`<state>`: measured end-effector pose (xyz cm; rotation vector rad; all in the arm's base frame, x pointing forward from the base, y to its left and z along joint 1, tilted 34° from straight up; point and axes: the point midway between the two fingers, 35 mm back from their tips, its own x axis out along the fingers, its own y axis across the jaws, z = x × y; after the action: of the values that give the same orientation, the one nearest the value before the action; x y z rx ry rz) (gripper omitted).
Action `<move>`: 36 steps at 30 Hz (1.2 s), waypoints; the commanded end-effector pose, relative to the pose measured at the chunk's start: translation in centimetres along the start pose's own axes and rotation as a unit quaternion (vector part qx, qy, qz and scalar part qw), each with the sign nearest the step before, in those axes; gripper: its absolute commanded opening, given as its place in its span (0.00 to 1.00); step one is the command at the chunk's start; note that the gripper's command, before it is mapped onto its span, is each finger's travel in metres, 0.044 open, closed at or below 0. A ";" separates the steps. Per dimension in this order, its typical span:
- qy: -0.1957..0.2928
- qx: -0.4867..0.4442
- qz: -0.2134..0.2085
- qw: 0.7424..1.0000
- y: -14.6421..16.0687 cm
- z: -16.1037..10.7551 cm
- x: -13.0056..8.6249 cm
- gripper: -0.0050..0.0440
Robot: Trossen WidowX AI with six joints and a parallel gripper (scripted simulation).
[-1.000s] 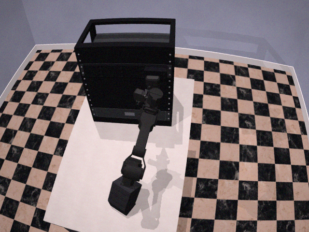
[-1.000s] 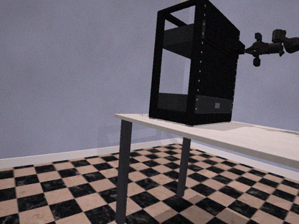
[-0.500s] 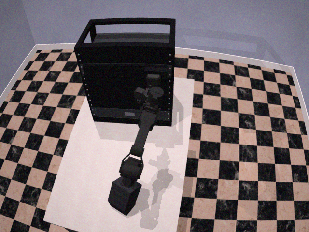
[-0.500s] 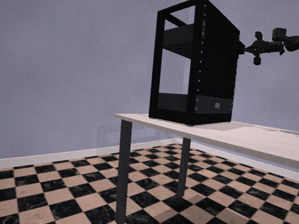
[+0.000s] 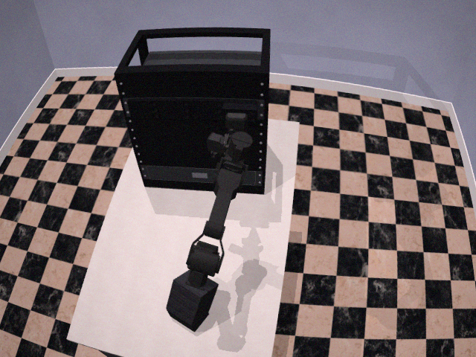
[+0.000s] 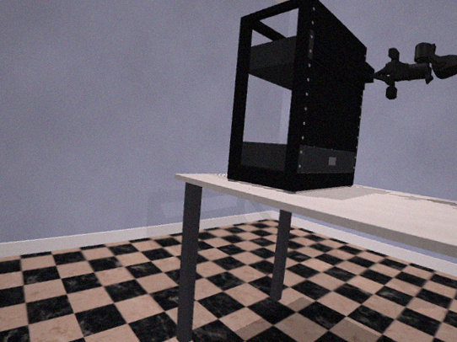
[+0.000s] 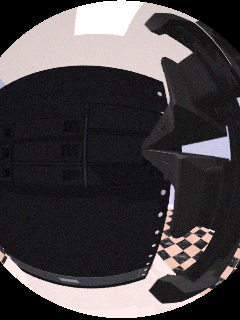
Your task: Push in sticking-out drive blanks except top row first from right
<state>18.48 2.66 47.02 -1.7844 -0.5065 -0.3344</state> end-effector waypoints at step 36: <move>0.003 -0.002 -0.011 1.000 -1.1 -0.3 1.2 0.10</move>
<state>19.61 2.88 47.58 -1.7851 -0.5018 -0.3280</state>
